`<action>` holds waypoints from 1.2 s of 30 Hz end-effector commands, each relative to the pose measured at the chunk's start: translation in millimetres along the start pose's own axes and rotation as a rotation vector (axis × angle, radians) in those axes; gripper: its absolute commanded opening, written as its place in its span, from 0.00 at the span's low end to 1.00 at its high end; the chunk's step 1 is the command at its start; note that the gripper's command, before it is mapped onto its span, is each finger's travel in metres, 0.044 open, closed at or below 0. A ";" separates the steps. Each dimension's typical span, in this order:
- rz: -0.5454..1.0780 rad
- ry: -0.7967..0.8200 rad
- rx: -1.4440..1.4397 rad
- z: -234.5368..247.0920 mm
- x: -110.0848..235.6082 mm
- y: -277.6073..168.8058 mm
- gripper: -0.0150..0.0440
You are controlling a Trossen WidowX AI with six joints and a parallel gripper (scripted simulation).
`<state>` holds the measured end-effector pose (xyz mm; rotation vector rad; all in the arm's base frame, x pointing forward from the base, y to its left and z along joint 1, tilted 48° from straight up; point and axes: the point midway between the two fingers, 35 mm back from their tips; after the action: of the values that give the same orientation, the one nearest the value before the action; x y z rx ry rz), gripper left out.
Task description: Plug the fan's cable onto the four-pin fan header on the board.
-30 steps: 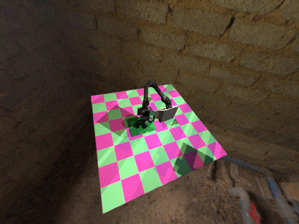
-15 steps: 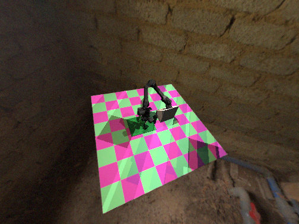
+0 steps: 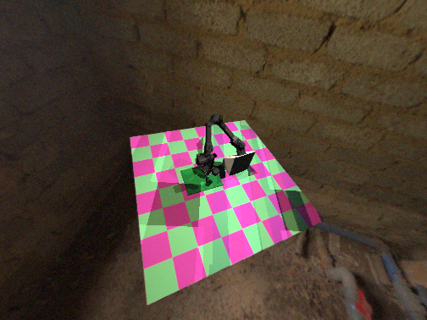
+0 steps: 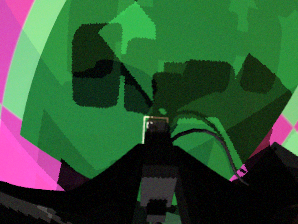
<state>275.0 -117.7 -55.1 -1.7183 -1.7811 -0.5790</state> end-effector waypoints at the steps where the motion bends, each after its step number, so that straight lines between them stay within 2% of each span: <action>1: 0.002 -0.003 0.005 -0.1 -1.5 -0.4 0.25; 36: 0.002 -0.003 0.006 0.1 -9.0 -0.8 0.25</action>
<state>274.9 -122.7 -59.6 -1.7179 -1.7821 -0.5785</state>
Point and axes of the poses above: the point midway between the two fingers, 35 mm back from their tips, its own x axis back along the fingers, its own z axis across the jaws, y = z × x, and after that the axes turned 14 degrees about -x, right-handed
